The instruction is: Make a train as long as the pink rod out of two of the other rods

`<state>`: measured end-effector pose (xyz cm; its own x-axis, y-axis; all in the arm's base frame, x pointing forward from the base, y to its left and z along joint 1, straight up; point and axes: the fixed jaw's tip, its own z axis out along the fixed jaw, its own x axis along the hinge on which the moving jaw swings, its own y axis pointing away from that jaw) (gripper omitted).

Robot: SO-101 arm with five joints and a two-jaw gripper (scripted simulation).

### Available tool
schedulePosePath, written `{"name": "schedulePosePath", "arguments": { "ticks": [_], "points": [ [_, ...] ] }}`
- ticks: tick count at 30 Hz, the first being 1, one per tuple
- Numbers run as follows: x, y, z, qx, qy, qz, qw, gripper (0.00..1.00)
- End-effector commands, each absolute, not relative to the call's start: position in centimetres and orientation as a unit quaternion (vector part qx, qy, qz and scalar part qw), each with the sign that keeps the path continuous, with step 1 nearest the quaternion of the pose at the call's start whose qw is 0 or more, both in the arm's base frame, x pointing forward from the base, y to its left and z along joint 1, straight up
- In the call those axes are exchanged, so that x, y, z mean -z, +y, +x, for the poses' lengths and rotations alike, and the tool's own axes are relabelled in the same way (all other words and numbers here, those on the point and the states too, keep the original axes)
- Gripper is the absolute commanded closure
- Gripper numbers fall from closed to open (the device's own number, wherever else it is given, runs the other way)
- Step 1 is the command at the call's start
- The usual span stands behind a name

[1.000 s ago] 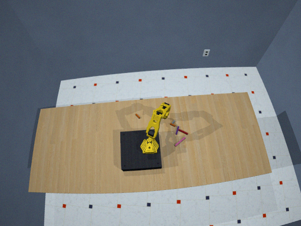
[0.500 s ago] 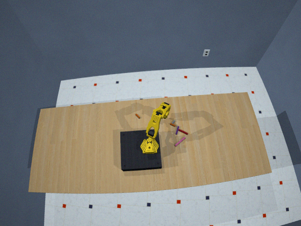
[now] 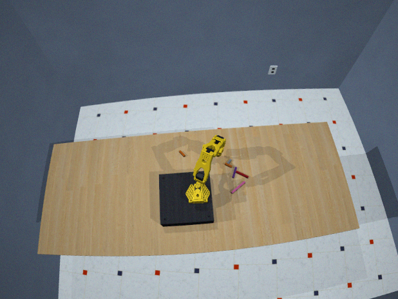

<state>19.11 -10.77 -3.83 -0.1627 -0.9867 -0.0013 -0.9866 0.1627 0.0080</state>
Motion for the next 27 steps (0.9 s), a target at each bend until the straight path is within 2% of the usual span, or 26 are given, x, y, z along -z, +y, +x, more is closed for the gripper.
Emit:
{"name": "schedulePosePath", "arguments": {
  "ticks": [1,27],
  "points": [
    [3.6,-10.7,19.3,-0.005,-0.763,0.647,-0.002,1.0],
    [5.5,-10.7,19.3,-0.005,-0.763,0.647,-0.002,1.0]
  ]
}}
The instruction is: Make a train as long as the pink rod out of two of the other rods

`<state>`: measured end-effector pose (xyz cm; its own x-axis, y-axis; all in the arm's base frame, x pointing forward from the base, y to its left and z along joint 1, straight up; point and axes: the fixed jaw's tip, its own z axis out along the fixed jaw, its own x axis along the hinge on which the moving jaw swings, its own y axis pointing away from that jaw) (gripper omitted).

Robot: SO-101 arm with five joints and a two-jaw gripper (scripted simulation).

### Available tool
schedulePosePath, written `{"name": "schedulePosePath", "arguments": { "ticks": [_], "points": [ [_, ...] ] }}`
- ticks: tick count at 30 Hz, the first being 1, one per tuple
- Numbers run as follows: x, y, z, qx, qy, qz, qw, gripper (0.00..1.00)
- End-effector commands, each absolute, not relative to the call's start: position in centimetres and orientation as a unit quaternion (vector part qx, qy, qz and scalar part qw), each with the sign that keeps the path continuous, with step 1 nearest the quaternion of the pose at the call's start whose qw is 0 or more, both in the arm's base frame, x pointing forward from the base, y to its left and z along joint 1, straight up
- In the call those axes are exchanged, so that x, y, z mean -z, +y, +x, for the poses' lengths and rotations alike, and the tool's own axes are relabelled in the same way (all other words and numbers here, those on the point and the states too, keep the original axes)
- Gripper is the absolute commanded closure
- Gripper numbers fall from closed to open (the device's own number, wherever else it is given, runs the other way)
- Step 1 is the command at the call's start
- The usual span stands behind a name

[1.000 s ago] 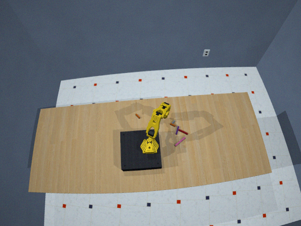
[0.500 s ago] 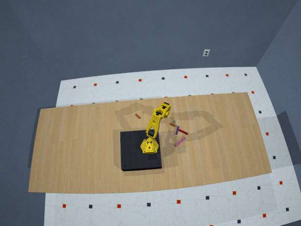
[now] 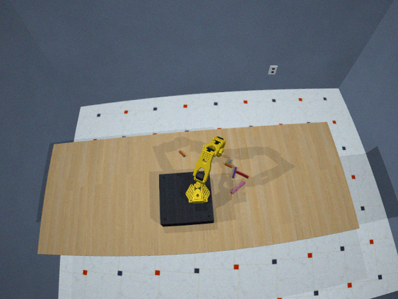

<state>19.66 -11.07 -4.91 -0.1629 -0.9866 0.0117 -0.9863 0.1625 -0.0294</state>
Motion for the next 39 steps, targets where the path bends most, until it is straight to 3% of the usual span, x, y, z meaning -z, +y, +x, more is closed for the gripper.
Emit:
{"name": "schedulePosePath", "arguments": {
  "ticks": [1,39],
  "points": [
    [5.47,-10.7,19.32,0.005,0.763,-0.647,0.002,1.0],
    [6.31,-10.44,18.81,-0.014,0.763,-0.646,-0.005,1.0]
  ]
}}
